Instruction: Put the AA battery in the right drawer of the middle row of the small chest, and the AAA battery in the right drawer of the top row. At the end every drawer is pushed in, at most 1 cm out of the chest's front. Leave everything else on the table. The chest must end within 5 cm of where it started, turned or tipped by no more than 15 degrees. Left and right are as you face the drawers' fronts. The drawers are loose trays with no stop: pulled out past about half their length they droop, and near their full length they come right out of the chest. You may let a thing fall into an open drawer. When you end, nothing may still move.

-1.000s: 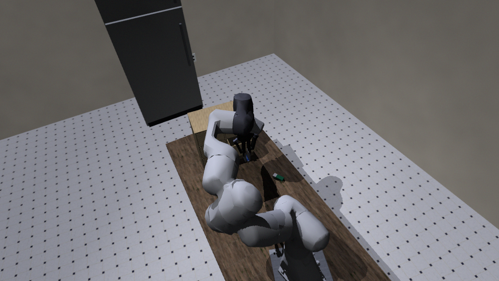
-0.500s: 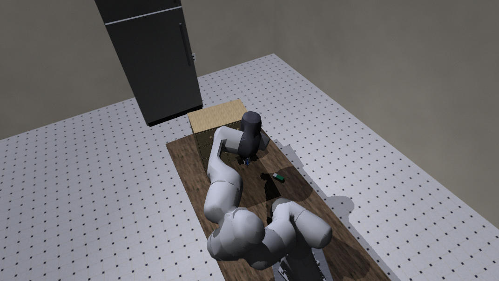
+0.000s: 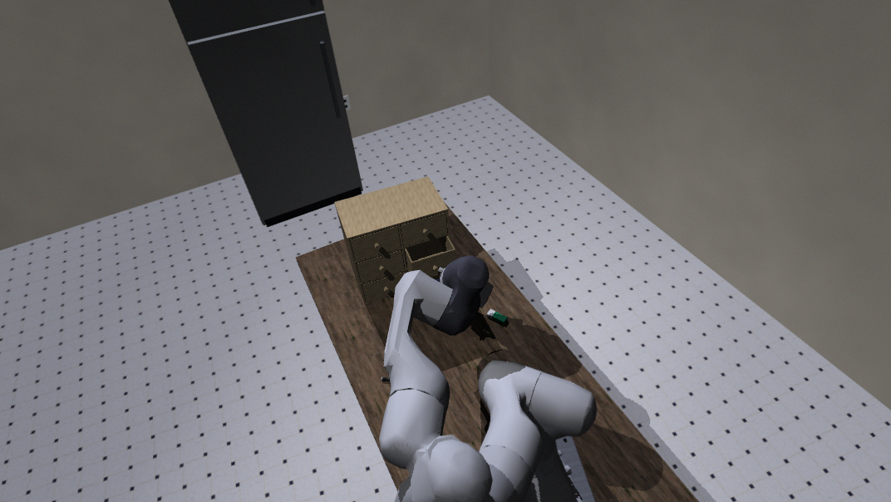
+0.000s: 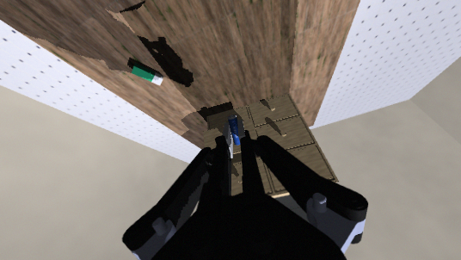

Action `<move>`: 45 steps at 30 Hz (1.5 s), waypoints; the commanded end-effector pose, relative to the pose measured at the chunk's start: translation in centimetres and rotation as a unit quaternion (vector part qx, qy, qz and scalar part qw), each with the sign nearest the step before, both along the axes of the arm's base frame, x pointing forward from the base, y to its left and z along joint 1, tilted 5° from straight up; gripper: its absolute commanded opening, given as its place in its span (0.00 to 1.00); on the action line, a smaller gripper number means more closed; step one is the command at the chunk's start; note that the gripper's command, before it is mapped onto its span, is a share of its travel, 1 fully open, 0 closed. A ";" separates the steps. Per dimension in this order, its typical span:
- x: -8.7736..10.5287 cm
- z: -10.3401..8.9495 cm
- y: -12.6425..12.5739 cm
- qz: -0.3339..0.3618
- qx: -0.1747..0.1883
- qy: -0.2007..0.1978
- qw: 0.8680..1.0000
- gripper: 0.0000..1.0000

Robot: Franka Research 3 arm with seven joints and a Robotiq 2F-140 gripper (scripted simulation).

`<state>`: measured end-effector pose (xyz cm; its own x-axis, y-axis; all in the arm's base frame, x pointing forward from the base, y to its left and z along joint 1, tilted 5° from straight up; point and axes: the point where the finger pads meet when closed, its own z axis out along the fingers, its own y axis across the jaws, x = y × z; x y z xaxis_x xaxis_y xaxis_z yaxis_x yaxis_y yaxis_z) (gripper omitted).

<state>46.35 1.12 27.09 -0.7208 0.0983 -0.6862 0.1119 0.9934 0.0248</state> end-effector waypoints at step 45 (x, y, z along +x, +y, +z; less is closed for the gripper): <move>3.3 1.7 -1.1 0.010 -0.031 -0.095 0.995 0.06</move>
<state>49.09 -0.05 28.87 -0.5762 0.0555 -0.8154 0.1067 0.9943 -0.0077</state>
